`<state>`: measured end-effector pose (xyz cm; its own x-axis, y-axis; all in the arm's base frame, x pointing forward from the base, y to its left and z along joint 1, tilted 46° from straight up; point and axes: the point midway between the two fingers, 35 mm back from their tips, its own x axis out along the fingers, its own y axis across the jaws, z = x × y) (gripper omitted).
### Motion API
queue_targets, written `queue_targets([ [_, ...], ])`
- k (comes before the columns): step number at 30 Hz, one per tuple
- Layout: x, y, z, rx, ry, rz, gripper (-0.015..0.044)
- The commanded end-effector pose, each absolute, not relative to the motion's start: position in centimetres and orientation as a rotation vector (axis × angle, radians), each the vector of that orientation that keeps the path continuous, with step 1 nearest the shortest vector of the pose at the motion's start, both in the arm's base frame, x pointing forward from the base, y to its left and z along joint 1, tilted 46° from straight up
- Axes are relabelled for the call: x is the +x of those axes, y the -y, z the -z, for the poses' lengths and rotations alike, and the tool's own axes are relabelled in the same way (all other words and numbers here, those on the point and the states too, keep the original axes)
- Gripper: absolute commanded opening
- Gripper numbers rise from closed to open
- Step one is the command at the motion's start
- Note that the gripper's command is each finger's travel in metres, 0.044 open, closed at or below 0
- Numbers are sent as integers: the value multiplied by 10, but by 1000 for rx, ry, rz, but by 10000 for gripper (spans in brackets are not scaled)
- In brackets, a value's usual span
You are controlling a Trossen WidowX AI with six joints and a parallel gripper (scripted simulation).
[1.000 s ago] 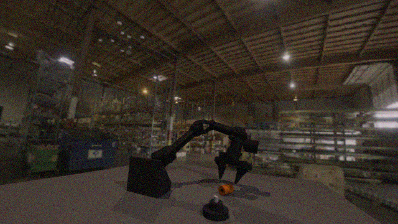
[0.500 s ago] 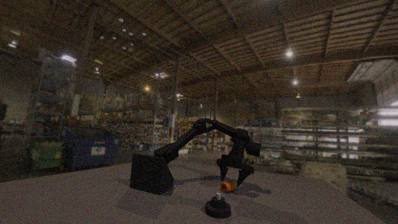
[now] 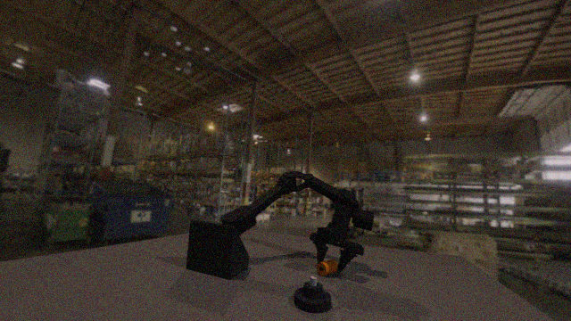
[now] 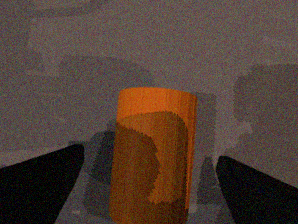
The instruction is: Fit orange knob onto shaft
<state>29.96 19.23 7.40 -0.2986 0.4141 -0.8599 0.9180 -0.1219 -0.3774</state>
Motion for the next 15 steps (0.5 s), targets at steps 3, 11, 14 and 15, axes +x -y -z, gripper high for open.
queue_targets([
  [3, 299, -193, -73, 1479, -1688, 1422, 240],
  [11, 299, -193, -73, 1479, -1688, 1422, 240],
  [14, 299, -193, -73, 1479, -1688, 1422, 227],
  [15, 299, -193, -73, 1479, -1688, 1422, 220],
])
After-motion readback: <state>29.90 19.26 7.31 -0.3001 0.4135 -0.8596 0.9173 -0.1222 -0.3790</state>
